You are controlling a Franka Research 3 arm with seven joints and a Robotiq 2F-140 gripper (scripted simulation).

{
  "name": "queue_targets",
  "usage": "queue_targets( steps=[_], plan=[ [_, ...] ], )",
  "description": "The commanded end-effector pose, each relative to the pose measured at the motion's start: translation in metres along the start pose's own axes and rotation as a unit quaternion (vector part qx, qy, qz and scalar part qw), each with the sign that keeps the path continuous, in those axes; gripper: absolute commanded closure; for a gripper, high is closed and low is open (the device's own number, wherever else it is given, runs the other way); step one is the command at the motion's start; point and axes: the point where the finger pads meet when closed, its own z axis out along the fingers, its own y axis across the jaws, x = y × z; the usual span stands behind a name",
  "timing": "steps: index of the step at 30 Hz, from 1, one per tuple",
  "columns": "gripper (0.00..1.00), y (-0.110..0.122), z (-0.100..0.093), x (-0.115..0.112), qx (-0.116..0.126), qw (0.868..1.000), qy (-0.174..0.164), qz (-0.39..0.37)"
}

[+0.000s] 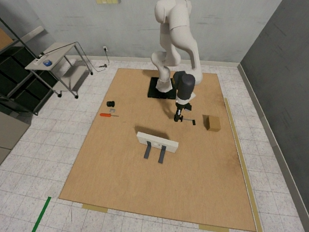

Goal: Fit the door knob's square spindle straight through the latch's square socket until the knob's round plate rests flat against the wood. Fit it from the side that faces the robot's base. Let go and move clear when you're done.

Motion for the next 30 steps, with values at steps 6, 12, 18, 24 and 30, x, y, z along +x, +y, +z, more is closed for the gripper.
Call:
queue_targets(
  steps=[6,12,18,24,30],
  plan=[
    [0.58,0.005,-0.004,-0.001,-0.002,0.998,-0.001,0.056],
    [0.58,0.012,-0.004,-0.011,-0.001,0.995,-0.003,0.099],
    [0.58,0.014,-0.004,-0.013,-0.001,0.994,-0.003,0.107],
    [0.58,0.016,-0.004,-0.016,0.0,0.983,-0.007,0.185],
    [0.58,0.024,-0.004,-0.026,0.001,0.98,-0.008,0.199]
  ],
)
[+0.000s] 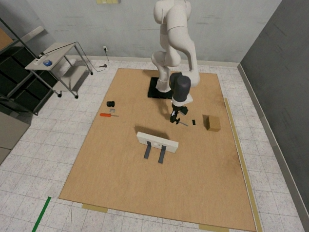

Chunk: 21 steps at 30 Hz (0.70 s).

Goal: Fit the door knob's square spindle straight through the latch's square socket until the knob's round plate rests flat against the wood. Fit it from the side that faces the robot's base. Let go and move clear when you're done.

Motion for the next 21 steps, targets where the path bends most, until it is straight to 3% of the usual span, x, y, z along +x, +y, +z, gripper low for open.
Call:
queue_targets(
  steps=[1,11,14,21],
  plan=[
    [0.58,0.005,-0.002,-0.001,-0.003,0.999,-0.005,0.043],
    [0.58,0.008,-0.002,-0.004,-0.001,0.99,-0.009,0.141],
    [0.58,0.018,-0.002,-0.011,-0.001,0.99,-0.009,0.143],
    [0.58,0.019,-0.002,-0.012,-0.001,0.987,-0.01,0.16]
  ],
)
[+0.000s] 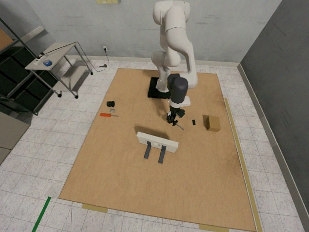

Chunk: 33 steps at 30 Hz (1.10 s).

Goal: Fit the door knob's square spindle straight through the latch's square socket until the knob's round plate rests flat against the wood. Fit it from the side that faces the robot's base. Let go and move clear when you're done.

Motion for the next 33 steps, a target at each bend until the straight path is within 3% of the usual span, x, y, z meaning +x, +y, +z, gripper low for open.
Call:
queue_targets(
  steps=[1,6,9,15,22,25,33],
  plan=[
    [0.58,0.003,-0.002,0.001,-0.003,0.999,-0.003,0.053],
    [0.58,0.005,-0.002,0.0,-0.002,0.992,-0.007,0.123],
    [0.58,0.017,-0.003,-0.005,-0.002,0.992,-0.007,0.125],
    [0.58,0.018,-0.003,-0.005,-0.002,0.991,-0.007,0.133],
    [0.58,0.021,-0.003,-0.007,0.0,0.975,-0.011,0.223],
    [0.58,0.033,-0.003,-0.011,0.0,0.974,-0.011,0.224],
    [0.58,0.035,-0.003,-0.012,0.001,0.967,-0.013,0.253]
  ],
)
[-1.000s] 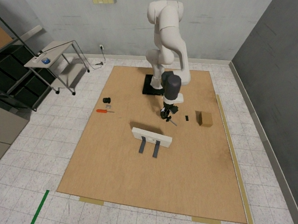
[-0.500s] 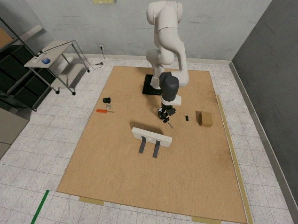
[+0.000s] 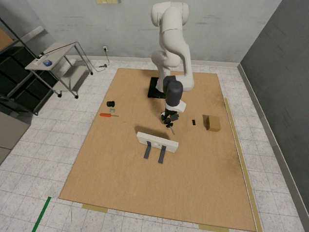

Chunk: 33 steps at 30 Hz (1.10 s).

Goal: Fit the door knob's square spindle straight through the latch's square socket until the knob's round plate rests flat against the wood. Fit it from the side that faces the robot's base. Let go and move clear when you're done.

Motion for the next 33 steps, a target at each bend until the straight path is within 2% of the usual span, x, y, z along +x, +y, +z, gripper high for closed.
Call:
queue_targets(
  steps=[1,5,8,14,21,24,31,33],
  plan=[
    [0.58,0.004,-0.005,0.005,-0.004,0.998,0.002,0.063],
    [0.58,0.007,-0.005,0.005,-0.003,0.993,0.0,0.12],
    [0.58,0.019,-0.005,0.005,-0.003,0.993,0.0,0.12],
    [0.58,0.02,-0.005,0.005,-0.003,0.992,-0.001,0.129],
    [0.58,0.025,-0.005,0.006,-0.001,0.976,-0.005,0.22],
    [0.58,0.036,-0.005,0.006,-0.001,0.976,-0.005,0.22],
    [0.58,0.037,-0.005,0.006,0.0,0.971,-0.006,0.237],
    [0.58,0.039,-0.005,0.006,0.001,0.965,-0.007,0.263]
  ],
)
